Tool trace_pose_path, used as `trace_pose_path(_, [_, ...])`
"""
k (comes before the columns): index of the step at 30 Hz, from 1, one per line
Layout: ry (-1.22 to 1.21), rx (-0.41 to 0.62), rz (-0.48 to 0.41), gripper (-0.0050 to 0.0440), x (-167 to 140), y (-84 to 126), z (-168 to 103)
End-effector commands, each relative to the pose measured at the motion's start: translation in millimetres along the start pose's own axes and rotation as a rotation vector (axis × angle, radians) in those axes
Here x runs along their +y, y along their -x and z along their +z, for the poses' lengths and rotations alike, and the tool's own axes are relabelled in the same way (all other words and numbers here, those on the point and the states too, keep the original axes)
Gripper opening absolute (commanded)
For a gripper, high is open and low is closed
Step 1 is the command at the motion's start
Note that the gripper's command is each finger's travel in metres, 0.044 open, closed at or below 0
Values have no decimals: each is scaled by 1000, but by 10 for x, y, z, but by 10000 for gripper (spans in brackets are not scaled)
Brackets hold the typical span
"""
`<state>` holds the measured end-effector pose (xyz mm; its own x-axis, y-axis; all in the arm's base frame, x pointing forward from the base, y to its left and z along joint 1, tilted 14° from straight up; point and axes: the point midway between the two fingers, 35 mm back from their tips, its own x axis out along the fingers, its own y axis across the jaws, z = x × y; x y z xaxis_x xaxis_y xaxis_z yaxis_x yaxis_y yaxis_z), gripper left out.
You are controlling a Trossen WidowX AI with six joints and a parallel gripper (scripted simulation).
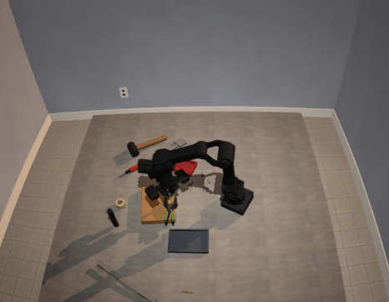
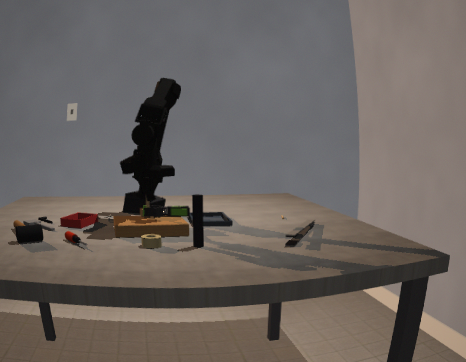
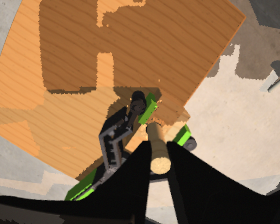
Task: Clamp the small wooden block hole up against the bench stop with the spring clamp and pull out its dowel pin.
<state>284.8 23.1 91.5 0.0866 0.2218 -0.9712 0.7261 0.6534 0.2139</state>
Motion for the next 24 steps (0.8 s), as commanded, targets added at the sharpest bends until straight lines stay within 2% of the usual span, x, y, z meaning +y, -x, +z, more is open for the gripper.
trace_pose_path(1, [-75, -6, 4, 0, 3, 35, 1])
trace_pose_path(12, [-397, -5, 5, 0, 3, 38, 1])
trace_pose_path(24, [-467, -5, 5, 0, 3, 58, 1])
